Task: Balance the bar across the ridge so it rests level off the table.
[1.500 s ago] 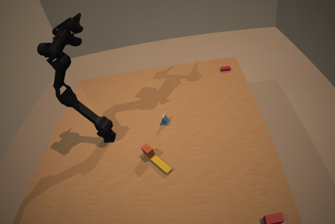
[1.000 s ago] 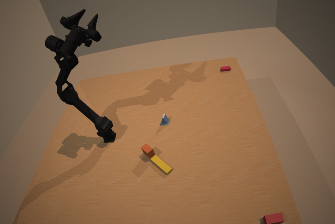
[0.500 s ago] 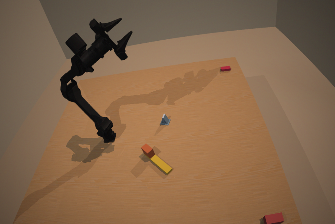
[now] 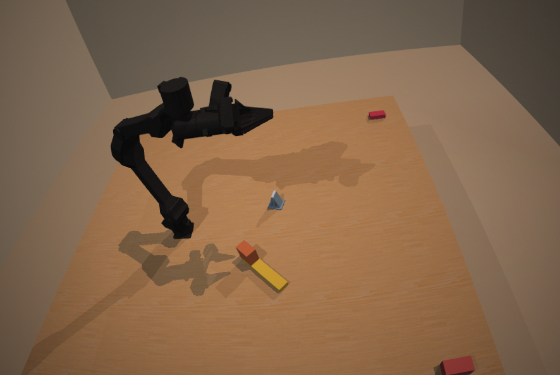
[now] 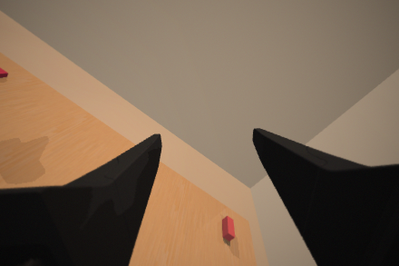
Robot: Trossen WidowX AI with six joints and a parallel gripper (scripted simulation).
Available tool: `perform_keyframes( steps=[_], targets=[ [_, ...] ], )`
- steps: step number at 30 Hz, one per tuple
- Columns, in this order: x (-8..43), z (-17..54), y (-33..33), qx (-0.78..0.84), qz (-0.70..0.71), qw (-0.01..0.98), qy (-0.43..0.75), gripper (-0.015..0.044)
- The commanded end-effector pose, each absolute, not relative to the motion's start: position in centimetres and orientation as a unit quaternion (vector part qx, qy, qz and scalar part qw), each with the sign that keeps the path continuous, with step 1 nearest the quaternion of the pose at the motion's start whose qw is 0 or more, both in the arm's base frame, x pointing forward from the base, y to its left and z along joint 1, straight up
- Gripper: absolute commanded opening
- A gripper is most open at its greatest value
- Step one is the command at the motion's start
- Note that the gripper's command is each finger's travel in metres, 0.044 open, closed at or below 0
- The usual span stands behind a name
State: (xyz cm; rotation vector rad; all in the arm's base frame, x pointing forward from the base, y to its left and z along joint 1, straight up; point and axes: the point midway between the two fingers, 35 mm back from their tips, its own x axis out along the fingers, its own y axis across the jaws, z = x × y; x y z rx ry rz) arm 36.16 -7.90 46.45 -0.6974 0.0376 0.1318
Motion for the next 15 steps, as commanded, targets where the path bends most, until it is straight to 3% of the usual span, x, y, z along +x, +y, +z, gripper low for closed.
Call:
perform_keyframes(
  steps=[1,15],
  targets=[
    [37.3,43.1,-9.9,-0.259,0.048,0.960,0.096,0.0315],
    [37.1,29.1,-15.2,0.034,-0.058,0.923,0.380,0.0315]
  ],
)
